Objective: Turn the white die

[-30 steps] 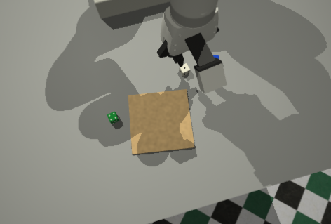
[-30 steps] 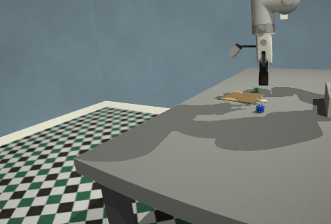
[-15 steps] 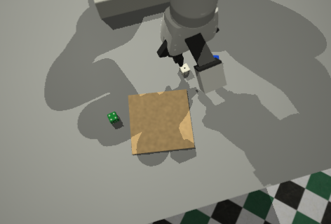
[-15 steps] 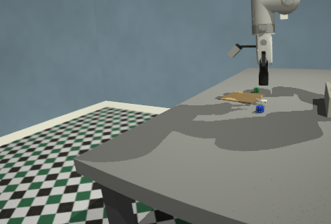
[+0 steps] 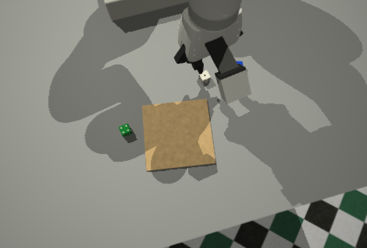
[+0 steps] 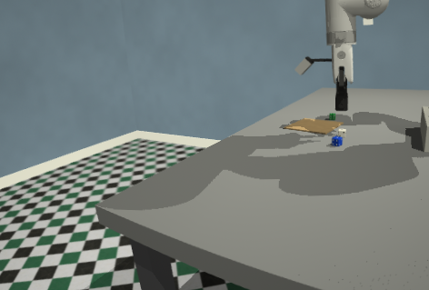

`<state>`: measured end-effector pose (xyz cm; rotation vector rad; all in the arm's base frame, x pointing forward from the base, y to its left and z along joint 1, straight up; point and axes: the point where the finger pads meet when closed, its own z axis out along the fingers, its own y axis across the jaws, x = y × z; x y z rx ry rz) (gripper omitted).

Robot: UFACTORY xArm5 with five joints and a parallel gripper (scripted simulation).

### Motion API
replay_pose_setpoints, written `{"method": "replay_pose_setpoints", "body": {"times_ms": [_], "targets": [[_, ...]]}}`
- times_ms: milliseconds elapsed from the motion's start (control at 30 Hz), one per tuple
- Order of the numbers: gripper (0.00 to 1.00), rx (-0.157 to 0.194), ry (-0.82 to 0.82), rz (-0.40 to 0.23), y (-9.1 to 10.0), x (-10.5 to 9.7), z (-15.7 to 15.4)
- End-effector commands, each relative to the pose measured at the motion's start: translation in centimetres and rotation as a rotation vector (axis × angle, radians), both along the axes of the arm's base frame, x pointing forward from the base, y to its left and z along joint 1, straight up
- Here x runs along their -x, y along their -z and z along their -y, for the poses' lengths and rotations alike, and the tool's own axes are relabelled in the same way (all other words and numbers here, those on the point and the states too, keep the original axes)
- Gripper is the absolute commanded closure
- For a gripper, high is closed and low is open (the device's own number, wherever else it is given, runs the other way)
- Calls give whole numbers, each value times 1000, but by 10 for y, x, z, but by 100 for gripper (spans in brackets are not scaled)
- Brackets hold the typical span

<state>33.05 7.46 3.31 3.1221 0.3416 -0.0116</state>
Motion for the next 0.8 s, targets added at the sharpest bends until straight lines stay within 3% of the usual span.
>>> {"method": "replay_pose_setpoints", "body": {"times_ms": [0,767], "targets": [[64,-1,0,3,0,-1,0],[64,-1,0,3,21,-1,0]]}}
